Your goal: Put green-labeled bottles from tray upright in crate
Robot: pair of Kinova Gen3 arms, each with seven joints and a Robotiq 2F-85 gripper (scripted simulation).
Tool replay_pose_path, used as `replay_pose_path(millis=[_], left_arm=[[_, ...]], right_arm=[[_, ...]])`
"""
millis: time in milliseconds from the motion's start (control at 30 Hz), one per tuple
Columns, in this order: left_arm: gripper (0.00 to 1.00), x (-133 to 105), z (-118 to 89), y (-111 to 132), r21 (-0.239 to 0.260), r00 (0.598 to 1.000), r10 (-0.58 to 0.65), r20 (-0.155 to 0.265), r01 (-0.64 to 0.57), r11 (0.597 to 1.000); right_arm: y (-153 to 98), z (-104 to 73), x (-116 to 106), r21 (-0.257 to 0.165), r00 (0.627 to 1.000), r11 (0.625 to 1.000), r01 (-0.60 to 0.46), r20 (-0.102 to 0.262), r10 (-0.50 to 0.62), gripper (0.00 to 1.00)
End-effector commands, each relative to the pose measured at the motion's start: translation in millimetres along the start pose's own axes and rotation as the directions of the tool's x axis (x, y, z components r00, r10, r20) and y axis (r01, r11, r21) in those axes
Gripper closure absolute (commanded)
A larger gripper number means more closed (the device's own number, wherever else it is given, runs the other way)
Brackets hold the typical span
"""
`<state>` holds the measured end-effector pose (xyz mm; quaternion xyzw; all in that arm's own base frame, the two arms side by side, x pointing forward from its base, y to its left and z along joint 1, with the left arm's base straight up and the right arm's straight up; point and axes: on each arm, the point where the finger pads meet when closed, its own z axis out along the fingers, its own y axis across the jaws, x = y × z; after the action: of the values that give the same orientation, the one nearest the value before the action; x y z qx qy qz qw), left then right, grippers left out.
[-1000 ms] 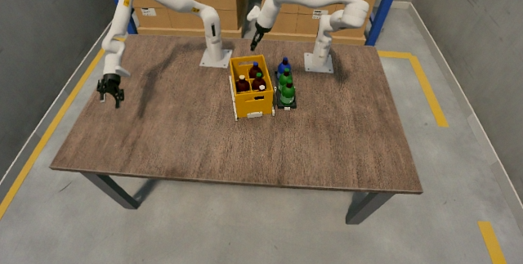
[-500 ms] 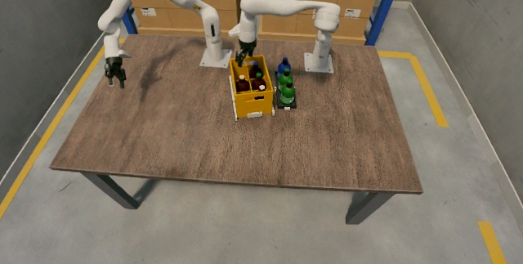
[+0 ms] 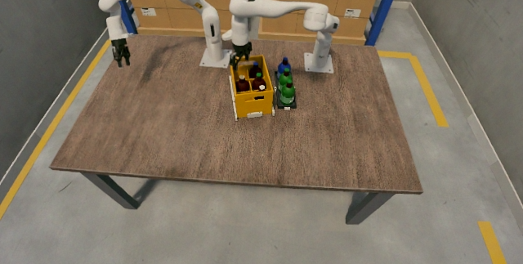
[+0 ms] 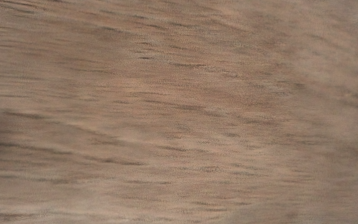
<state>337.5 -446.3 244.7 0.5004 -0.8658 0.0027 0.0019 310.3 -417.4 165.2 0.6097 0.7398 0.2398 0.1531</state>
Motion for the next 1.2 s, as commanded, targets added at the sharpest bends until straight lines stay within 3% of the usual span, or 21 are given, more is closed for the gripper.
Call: replay_pose_path(millis=[0,233,400,867,967,1167], left_arm=[[0.002,0,1,0,-0.001,1.0,0.008,0.01,-0.008,1.0],[0.002,-2,1,0,-0.002,1.0,0.006,0.011,-0.006,1.0],[0.002,-2,1,0,-0.002,1.0,0.006,0.011,-0.006,1.0],[0.002,-2,1,0,-0.002,1.0,0.006,0.011,-0.006,1.0],[0.002,-2,1,0,-0.002,1.0,0.006,0.011,-0.006,1.0],[0.002,-2,1,0,-0.002,1.0,0.006,0.011,-0.006,1.0]], right_arm=[[-29,-26.2,1,0.071,1.0,0.997,-0.012,0.02,0.01,0.002],[-77,-57.7,3,0.184,0.999,0.982,-0.032,0.042,0.025,0.002],[-87,-65.2,4,0.209,0.998,0.977,-0.038,0.047,0.029,0.002],[-150,-114.0,12,0.356,0.995,0.931,-0.084,0.084,0.057,0.002],[-154,-117.5,13,0.365,0.994,0.927,-0.087,0.087,0.059,0.002],[-181,-141.6,19,0.428,0.992,0.897,-0.113,0.106,0.075,0.002]])
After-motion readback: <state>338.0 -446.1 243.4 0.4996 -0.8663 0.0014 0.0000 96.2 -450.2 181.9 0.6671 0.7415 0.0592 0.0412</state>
